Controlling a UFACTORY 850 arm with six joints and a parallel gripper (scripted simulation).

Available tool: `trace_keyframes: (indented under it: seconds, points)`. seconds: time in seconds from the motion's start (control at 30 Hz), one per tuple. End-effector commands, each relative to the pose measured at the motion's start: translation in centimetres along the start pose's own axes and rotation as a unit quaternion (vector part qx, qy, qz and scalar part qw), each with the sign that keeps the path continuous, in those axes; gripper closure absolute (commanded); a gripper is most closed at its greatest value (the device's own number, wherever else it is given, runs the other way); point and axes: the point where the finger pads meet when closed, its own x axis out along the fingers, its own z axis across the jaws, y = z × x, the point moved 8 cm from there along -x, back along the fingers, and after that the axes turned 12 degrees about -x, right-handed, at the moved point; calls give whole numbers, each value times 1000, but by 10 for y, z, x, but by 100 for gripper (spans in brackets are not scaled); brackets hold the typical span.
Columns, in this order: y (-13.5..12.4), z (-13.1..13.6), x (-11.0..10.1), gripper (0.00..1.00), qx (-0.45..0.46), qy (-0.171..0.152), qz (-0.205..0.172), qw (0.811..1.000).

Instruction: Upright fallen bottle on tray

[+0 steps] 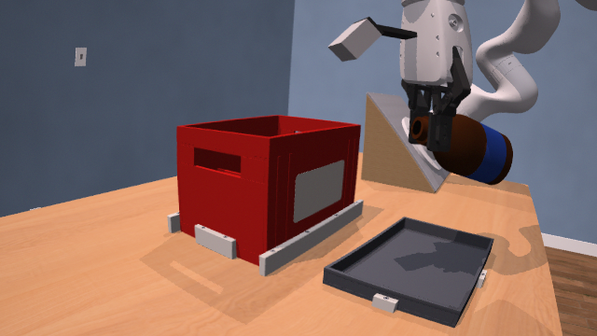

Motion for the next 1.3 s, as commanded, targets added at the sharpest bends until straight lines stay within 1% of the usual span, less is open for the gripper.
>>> trace_keyframes:
  seconds: [0.0,0.57,0.83,0.9,1.27]
  points:
    - [0,0,-1,100,0,0,1,1000]
    - [-1,-1,-1,100,0,-1,7,1000]
    - [-4,-2,-1,100,0,-5,28,1000]
    - [-4,-2,-1,100,0,-5,28,1000]
    - [-10,-3,-1,100,0,-13,65,998]
